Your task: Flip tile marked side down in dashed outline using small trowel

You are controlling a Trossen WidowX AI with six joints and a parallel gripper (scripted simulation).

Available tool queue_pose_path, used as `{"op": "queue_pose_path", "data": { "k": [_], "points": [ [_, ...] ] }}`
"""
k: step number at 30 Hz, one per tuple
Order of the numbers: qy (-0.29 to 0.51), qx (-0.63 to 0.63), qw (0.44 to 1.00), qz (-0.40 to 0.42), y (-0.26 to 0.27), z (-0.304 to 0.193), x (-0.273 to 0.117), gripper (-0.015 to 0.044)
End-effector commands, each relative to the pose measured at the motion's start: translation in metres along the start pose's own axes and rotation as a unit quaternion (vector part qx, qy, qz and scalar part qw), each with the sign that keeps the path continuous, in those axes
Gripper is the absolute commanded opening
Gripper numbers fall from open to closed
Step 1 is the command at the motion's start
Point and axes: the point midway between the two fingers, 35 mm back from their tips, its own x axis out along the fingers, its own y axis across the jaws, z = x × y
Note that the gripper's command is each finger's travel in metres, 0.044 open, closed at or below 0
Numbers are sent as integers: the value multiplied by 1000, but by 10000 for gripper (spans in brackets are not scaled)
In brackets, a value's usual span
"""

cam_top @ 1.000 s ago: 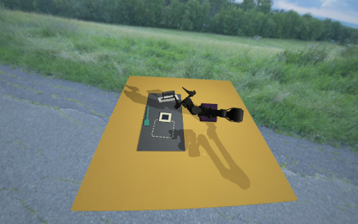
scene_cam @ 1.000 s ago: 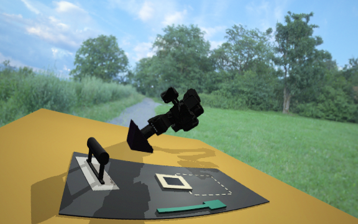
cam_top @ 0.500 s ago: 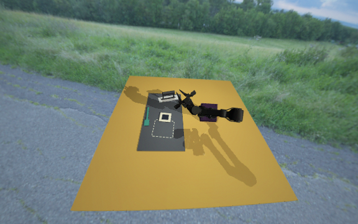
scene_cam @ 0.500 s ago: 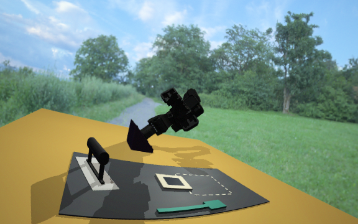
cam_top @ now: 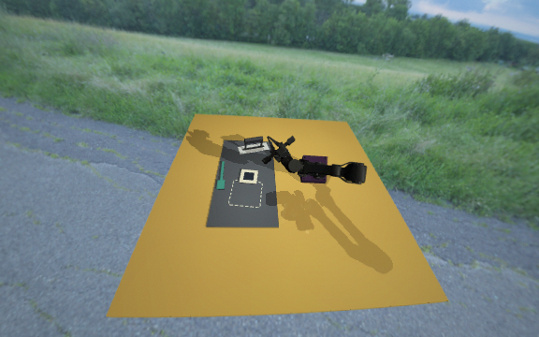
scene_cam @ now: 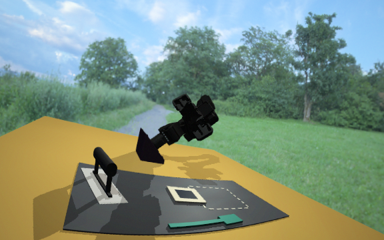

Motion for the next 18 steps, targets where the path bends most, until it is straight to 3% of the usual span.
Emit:
{"op": "queue_pose_path", "data": {
  "k": [1, 8, 12, 18],
  "points": [
    [0, 0, 1000, 0, 0, 0, 0, 0],
    [0, 0, 1000, 0, 0, 0, 0, 0],
    [0, 0, 1000, 0, 0, 0, 0, 100],
    [0, 0, 1000, 0, 0, 0, 0, 100]
  ]
}}
